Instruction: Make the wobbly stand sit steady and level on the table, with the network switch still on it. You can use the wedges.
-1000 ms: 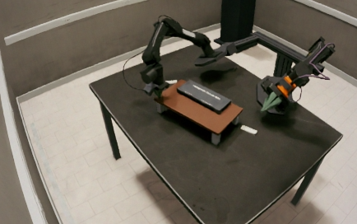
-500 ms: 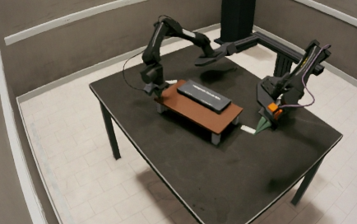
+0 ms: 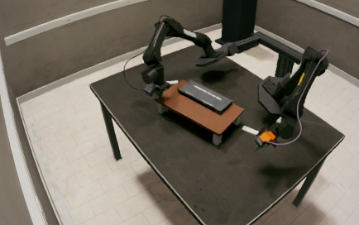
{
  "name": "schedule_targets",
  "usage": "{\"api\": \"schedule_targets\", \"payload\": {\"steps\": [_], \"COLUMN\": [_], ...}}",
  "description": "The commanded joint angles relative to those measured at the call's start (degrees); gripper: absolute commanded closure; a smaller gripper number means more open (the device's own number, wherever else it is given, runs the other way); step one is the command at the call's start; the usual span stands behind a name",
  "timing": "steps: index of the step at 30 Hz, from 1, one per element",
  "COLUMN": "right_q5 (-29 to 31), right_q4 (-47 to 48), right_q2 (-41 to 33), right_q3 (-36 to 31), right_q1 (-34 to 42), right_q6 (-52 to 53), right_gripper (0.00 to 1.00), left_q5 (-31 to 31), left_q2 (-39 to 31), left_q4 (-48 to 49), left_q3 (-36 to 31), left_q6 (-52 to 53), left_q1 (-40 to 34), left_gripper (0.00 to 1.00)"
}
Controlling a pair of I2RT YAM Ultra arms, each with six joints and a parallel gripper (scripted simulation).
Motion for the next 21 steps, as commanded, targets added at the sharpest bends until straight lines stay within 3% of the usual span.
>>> {"api": "schedule_targets", "payload": {"steps": [1,12,21], "right_q5": [0.0,0.0,0.0], "right_q4": [1.6,1.6,1.6], "right_q2": [0.1,0.1,0.1], "right_q3": [0.5,0.5,0.5], "right_q1": [1.1,1.1,1.1], "right_q6": [-0.5,-0.5,-0.5], "right_gripper": [1.0,1.0,1.0], "left_q5": [3.8,8.9,10.0], "left_q2": [2.0,11.5,15.1], "left_q4": [-2.9,-6.8,-8.0], "left_q3": [-1.6,-7.3,-9.9], "left_q6": [5.2,14.6,17.2], "left_q1": [1.7,11.5,14.8], "left_gripper": [1.0,1.0,1.0]}}
